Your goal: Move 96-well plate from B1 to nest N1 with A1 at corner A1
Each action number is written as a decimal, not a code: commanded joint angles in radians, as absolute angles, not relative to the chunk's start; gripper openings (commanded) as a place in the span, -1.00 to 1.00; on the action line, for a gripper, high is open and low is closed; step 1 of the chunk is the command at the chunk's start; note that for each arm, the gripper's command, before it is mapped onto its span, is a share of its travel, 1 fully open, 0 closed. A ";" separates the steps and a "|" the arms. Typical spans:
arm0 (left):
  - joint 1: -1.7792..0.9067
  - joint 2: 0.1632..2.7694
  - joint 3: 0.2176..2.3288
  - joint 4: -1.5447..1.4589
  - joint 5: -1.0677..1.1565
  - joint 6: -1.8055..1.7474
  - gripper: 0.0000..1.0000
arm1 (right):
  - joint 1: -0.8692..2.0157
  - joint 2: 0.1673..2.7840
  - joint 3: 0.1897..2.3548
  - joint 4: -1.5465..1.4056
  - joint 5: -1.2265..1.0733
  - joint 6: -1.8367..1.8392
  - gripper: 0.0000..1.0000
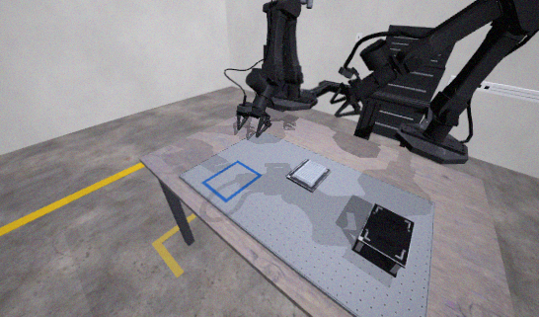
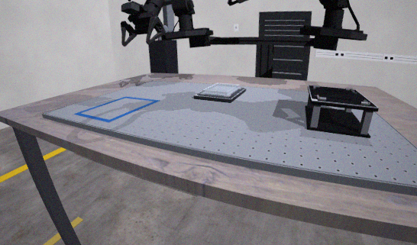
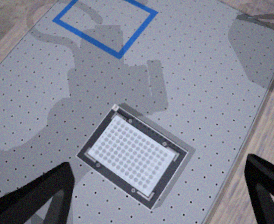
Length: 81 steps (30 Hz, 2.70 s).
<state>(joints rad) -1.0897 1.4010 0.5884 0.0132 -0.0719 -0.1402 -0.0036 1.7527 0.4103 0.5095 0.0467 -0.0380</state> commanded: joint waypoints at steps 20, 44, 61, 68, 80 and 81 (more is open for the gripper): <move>-0.975 2.176 0.723 0.377 0.013 -0.068 1.00 | -0.124 1.781 0.374 0.660 -0.051 -0.133 1.00; -1.005 2.205 0.813 0.122 -0.084 -0.379 1.00 | -0.118 1.775 0.385 0.649 -0.043 -0.126 1.00; -0.995 2.383 1.257 -0.416 -0.078 -0.888 1.00 | -0.118 1.775 0.385 0.649 -0.043 -0.126 1.00; -0.980 2.472 1.427 -0.551 -0.055 -0.988 1.00 | -0.118 1.775 0.385 0.649 -0.043 -0.126 1.00; -0.974 2.507 1.466 -0.555 -0.061 -0.982 1.00 | -0.118 1.775 0.385 0.649 -0.043 -0.126 1.00; -0.974 2.509 1.463 -0.550 -0.061 -0.981 1.00 | -0.118 1.775 0.385 0.649 -0.043 -0.126 1.00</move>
